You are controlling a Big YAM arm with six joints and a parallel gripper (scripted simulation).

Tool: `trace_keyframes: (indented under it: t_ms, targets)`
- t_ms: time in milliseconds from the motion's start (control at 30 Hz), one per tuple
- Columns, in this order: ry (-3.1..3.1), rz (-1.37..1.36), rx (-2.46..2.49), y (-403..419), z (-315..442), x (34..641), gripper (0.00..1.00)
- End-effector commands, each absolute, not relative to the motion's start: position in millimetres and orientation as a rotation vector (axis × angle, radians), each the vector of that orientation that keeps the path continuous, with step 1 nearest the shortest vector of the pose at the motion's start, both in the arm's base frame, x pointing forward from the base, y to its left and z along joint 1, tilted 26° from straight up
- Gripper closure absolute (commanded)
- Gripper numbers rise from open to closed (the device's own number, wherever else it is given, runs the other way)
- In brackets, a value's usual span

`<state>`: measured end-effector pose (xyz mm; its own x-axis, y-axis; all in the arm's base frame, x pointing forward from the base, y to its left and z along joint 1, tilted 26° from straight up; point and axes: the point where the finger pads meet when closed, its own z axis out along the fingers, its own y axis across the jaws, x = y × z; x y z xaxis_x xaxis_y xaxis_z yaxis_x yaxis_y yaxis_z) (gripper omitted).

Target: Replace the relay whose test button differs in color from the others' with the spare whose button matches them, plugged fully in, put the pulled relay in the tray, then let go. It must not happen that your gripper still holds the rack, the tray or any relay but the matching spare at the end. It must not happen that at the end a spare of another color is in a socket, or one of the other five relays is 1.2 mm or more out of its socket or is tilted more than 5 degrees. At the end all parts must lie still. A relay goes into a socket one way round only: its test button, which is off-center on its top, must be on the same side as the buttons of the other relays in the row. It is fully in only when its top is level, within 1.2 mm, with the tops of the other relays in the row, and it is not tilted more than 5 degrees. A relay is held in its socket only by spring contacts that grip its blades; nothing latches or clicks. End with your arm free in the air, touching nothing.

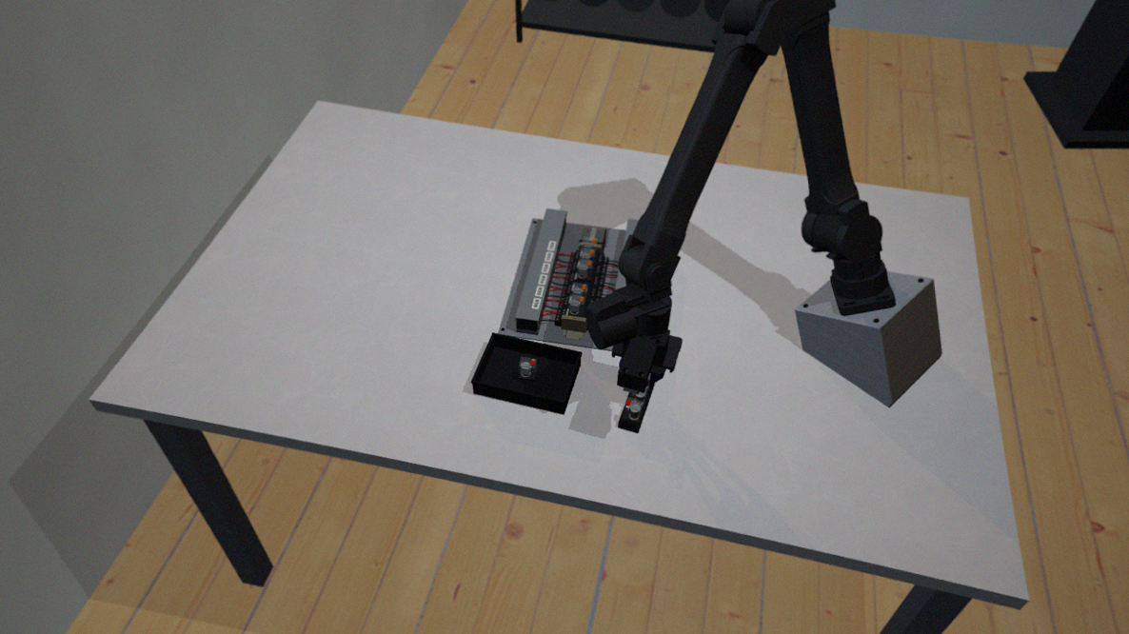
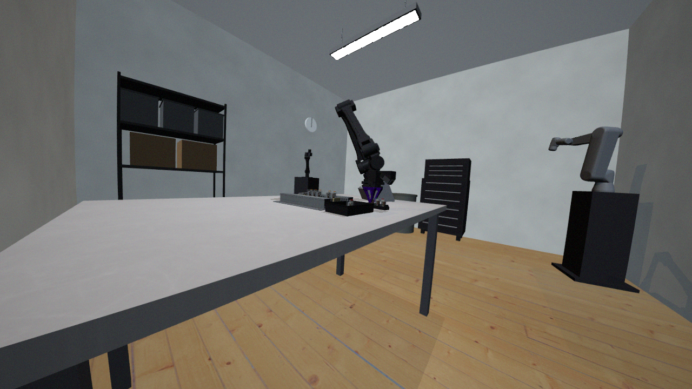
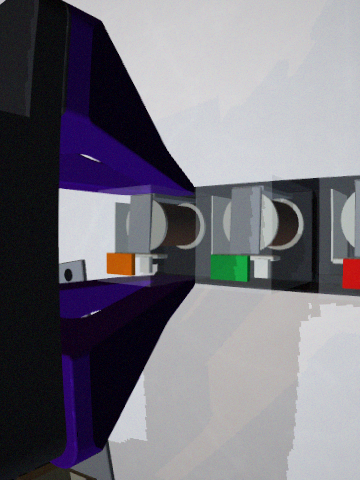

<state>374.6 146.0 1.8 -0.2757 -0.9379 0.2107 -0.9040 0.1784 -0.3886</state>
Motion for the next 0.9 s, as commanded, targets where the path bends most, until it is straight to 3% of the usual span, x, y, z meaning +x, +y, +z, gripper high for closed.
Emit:
trace_keyframes:
  t_ms: [0, 867]
  targets:
    - [2.317, -0.678, -1.811, 163.1, 21.0, 385.2, 1.00]
    - [2.321, -0.680, -1.812, 166.6, 31.2, 379.9, 1.00]
